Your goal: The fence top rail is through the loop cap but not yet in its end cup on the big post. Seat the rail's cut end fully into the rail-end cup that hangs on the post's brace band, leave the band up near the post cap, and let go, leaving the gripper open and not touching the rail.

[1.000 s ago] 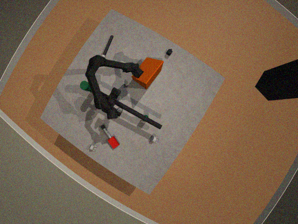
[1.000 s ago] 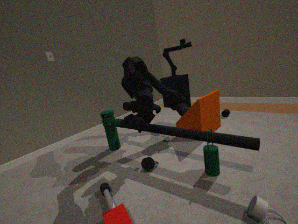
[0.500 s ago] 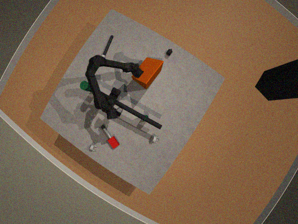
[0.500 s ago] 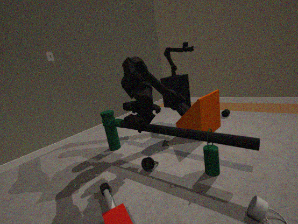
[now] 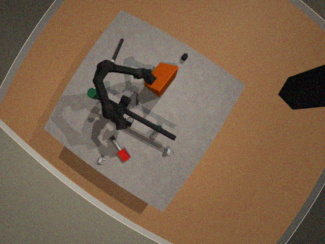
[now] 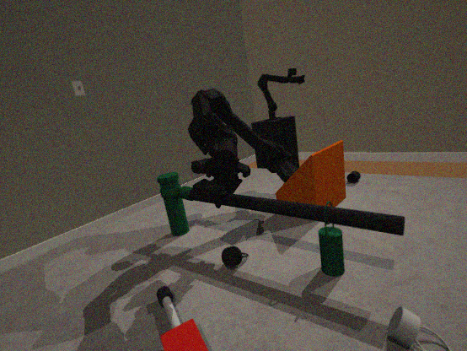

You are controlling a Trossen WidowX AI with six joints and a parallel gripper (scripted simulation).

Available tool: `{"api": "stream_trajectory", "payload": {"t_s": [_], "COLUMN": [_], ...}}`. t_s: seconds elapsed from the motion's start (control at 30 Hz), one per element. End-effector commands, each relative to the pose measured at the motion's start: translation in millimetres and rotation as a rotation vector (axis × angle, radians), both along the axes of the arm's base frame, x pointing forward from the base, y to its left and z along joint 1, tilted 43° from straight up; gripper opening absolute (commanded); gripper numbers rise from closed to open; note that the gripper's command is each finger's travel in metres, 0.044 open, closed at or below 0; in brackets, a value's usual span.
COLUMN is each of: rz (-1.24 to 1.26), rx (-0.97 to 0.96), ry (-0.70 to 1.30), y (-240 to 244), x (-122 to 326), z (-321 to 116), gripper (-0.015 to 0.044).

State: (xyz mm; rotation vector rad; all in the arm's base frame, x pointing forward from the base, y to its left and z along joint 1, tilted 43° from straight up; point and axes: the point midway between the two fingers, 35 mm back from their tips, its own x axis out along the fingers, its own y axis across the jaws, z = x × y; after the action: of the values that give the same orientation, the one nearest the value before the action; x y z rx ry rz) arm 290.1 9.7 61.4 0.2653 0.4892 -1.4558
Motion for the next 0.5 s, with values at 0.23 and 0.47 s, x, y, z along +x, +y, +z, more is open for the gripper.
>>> {"api": "stream_trajectory", "payload": {"t_s": [0.23,0.47], "rz": [0.009,0.009], "rx": [-0.001,-0.001], "ry": [-0.012,-0.012], "y": [-0.1,-0.8], "x": [4.9,6.0], "z": [8.6,10.8], "gripper": [0.0,0.0]}}
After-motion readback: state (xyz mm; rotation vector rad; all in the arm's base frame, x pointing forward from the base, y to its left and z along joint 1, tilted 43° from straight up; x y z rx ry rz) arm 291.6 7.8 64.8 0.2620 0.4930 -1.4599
